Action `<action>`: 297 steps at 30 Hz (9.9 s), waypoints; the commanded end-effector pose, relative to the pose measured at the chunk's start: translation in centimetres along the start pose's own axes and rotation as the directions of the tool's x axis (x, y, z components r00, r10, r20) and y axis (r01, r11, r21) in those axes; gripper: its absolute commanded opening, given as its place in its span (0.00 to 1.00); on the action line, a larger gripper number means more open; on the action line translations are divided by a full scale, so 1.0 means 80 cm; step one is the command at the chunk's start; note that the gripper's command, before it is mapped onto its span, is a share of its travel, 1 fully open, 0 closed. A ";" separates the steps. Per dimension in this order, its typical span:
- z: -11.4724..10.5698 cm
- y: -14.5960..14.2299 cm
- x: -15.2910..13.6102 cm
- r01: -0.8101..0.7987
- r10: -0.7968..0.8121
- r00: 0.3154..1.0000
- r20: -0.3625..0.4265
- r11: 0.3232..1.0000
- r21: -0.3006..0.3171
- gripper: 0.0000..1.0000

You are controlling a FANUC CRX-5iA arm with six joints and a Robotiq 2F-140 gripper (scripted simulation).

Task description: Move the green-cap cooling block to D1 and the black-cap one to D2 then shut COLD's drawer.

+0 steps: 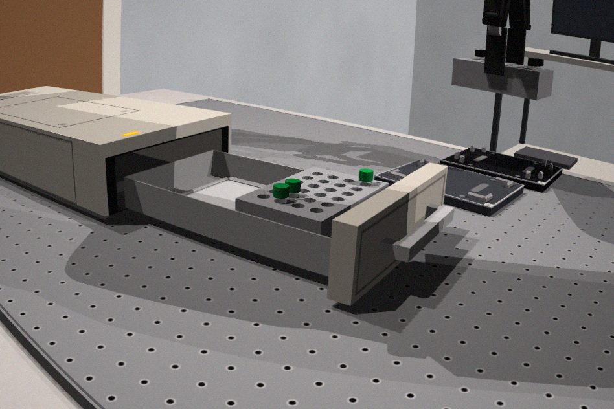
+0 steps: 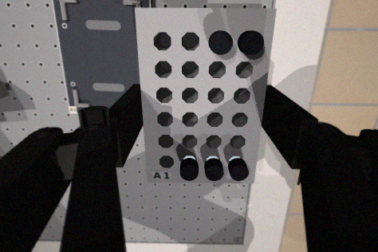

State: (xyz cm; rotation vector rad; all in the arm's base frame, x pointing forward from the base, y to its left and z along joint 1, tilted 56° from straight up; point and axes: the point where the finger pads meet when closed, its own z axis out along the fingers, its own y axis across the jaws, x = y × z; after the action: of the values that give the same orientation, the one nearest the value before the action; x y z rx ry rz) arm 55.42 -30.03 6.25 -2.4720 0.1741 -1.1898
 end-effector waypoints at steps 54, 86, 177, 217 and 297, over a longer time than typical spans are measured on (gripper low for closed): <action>0.045 0.029 -0.010 0.001 -0.001 1.000 -0.001 1.000 -0.001 0.10; 0.100 0.029 -0.010 0.001 -0.001 1.000 -0.001 1.000 -0.001 0.10; 0.105 0.029 -0.010 0.001 -0.001 1.000 -0.001 1.000 -0.001 0.10; 0.102 0.029 -0.010 0.001 -0.001 1.000 -0.001 1.000 -0.001 0.10; 0.112 0.029 -0.010 0.001 -0.001 1.000 -0.001 1.000 -0.001 0.10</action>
State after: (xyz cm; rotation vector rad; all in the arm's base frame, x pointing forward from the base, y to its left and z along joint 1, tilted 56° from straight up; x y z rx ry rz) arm 61.99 -29.22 -0.37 -2.4718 0.1738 -1.1900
